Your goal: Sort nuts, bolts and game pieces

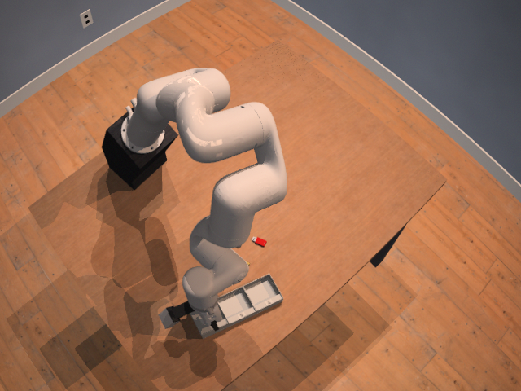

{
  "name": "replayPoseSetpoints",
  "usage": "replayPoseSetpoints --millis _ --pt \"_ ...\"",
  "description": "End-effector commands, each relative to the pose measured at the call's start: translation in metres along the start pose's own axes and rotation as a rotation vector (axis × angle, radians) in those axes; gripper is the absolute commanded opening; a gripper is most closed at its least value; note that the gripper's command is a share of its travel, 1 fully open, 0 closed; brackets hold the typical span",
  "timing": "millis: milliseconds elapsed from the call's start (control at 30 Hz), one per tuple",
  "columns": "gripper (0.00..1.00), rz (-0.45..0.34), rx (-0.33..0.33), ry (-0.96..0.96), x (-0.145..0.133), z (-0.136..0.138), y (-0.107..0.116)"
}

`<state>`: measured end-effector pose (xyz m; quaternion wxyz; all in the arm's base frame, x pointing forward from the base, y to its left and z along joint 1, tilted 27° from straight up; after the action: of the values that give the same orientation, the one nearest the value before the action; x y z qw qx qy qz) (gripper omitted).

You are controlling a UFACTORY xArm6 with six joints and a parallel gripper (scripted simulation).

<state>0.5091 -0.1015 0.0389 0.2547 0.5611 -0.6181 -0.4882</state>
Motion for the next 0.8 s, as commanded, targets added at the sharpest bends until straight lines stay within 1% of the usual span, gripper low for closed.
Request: replayPoseSetpoints --millis 0,567,700,767 --pt "0.31 0.0 0.003 0.0 0.0 -0.001 0.006" --pt "0.31 0.0 0.003 0.0 0.0 -0.001 0.026" --pt "0.31 0.0 0.003 0.0 0.0 -0.001 0.046" --pt "0.31 0.0 0.003 0.0 0.0 -0.001 0.049"
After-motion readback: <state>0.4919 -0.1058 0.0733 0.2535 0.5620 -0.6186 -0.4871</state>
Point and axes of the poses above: the point where the finger pads meet when closed, its own y axis back along the fingers, its own z axis across the jaws, x = y × z, the point moved 3 cm from there along y, back along the fingers, and after that the axes turned 9 degrees about -y, right-handed, at the moved point
